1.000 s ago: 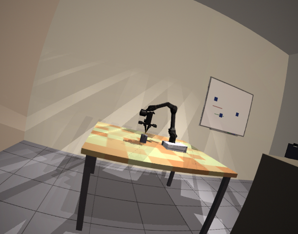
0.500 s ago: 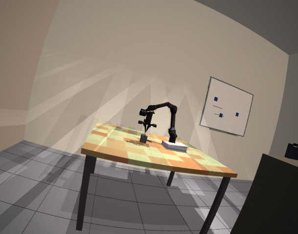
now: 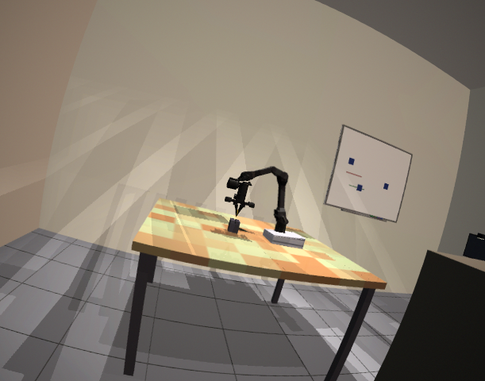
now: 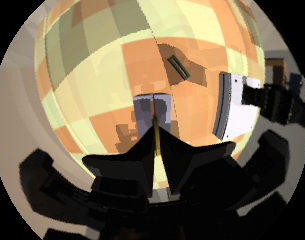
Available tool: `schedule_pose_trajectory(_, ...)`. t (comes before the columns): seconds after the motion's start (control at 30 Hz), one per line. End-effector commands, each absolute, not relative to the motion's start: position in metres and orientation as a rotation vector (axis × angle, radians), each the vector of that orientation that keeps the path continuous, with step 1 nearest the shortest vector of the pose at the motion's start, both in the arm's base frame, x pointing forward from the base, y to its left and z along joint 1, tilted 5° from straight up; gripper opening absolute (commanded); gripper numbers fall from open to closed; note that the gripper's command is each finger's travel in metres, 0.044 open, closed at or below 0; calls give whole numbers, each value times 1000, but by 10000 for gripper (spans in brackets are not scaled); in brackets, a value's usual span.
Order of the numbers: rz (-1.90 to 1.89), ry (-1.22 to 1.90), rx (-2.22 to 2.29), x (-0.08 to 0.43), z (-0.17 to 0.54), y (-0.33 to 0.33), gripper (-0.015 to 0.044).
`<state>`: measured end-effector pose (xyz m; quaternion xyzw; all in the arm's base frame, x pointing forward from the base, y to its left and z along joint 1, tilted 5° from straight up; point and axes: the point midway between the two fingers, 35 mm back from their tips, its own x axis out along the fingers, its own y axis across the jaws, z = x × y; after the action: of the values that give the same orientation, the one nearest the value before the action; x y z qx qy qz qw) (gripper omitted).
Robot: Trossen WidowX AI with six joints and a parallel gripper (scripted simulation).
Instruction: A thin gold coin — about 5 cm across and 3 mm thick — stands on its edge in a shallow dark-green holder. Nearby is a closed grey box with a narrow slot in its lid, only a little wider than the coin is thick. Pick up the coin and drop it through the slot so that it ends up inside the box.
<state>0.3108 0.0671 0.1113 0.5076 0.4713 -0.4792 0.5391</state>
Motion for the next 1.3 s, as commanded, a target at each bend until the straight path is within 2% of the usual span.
schedule_pose_trajectory(0.0,-1140,1125,1200,309,108,67,0)
schedule_pose_trajectory(1.23,-1138,1126,1199,311,93,66,0)
schedule_pose_trajectory(1.27,-1138,1122,1205,312,96,66,26)
